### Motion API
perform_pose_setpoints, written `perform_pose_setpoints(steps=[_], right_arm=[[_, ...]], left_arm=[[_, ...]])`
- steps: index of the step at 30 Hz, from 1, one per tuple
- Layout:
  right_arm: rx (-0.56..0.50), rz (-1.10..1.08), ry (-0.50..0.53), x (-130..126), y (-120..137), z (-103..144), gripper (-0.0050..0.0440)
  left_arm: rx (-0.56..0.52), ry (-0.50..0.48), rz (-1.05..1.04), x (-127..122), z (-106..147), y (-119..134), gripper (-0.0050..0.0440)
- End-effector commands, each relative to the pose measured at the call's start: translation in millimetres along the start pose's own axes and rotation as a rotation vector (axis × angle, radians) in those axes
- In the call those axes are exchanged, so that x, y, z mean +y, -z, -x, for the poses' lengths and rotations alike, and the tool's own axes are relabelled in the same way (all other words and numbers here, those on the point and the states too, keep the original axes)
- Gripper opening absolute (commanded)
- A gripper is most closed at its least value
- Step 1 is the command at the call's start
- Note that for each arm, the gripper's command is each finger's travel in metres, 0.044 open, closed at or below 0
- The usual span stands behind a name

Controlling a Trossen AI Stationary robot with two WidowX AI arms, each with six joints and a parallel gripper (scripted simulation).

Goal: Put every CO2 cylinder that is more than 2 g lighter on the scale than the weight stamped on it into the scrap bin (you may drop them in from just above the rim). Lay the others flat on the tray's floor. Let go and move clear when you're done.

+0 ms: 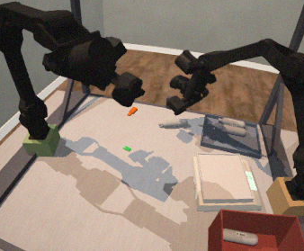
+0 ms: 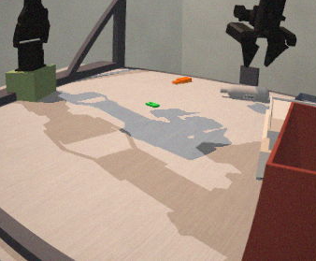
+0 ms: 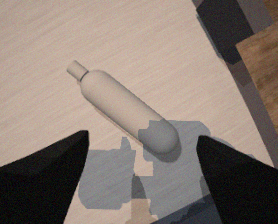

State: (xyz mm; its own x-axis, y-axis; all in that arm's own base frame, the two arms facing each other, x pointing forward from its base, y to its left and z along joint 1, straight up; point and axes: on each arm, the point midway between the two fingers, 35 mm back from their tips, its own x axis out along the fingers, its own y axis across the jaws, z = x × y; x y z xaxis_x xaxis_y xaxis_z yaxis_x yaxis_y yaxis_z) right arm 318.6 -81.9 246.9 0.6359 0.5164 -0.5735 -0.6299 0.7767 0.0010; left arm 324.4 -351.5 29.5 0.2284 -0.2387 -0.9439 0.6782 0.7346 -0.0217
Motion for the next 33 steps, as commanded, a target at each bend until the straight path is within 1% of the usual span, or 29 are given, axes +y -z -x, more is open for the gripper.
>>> perform_pose_setpoints(steps=[1, 8, 10, 15, 21, 25, 32, 33], right_arm=[[-0.007, 0.016, 0.011, 0, -5, 4, 0.044], [-0.007, 0.016, 0.011, 0, -5, 4, 0.044], [-0.007, 0.016, 0.011, 0, -5, 4, 0.044], [-0.007, 0.016, 0.011, 0, -5, 4, 0.044], [-0.007, 0.016, 0.011, 0, -5, 4, 0.044], [-0.007, 0.016, 0.011, 0, -5, 4, 0.044], [-0.007, 0.016, 0.011, 0, -5, 4, 0.044], [-0.007, 0.016, 0.011, 0, -5, 4, 0.044]], left_arm=[[0.012, -0.008, 0.132, 6, 2, -17, 0.0254], [0.098, -0.041, 0.456, 15, -14, -32, 0.0254], [0.098, -0.041, 0.456, 15, -14, -32, 0.0254], [0.15, -0.078, 0.665, 22, -24, -37, 0.0254], [0.192, -0.119, 0.854, 29, -32, -38, 0.0254], [0.227, -0.147, 0.919, 31, -35, -33, 0.0254], [0.241, -0.155, 0.926, 30, -38, -29, 0.0254], [0.214, -0.141, 0.927, 30, -29, -36, 0.0254]])
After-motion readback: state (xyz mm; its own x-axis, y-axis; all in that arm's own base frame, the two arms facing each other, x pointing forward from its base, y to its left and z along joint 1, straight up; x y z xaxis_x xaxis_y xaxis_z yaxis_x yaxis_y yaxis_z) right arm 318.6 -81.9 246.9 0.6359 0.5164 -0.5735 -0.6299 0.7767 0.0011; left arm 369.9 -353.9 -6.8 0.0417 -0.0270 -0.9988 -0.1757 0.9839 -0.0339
